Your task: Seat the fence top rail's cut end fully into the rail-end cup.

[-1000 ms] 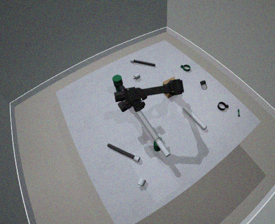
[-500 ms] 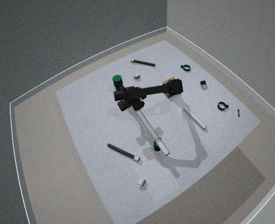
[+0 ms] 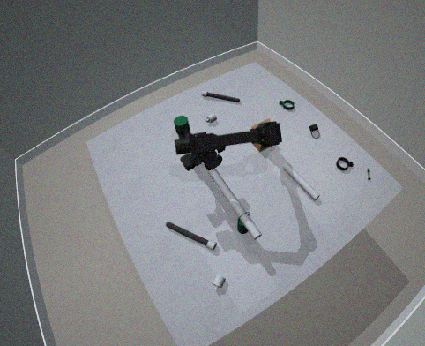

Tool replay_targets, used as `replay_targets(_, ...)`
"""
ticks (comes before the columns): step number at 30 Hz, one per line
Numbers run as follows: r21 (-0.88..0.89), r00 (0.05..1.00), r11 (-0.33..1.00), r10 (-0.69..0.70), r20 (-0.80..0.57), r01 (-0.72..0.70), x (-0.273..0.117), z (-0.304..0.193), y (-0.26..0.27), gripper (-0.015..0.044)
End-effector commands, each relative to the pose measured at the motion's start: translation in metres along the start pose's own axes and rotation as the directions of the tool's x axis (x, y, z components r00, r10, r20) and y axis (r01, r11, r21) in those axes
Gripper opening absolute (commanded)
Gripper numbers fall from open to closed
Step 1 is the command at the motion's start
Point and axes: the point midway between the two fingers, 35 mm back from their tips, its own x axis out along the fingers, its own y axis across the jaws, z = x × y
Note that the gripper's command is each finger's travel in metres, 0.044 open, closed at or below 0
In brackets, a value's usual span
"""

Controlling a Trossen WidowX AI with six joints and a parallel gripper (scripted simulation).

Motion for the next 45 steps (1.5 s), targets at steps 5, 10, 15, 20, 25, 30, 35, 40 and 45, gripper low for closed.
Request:
replay_targets(5,0.013,1.0,1.0,-0.012,-0.017,0.012,-0.003,-0.013,0.001,0.0)
replay_targets(10,0.013,1.0,1.0,-0.012,-0.018,0.012,-0.002,-0.015,0.001,0.0)
replay_targets(15,0.013,1.0,1.0,-0.012,-0.018,0.012,-0.001,-0.017,0.002,0.0)
replay_targets(20,0.001,1.0,1.0,-0.002,-0.001,0.002,0.003,-0.009,0.001,0.0)
replay_targets(25,0.001,1.0,1.0,-0.002,-0.001,0.002,0.003,-0.009,0.001,0.0)
replay_targets(30,0.001,1.0,1.0,-0.002,-0.001,0.002,0.003,-0.009,0.001,0.0079)
replay_targets(35,0.001,1.0,1.0,-0.002,-0.001,0.002,0.003,-0.009,0.001,0.021)
replay_targets(40,0.001,1.0,1.0,-0.002,-0.001,0.002,-0.004,-0.004,0.0,0.0341)
replay_targets(45,0.0,1.0,1.0,-0.001,0.0,0.001,-0.024,0.008,0.0,0.044)
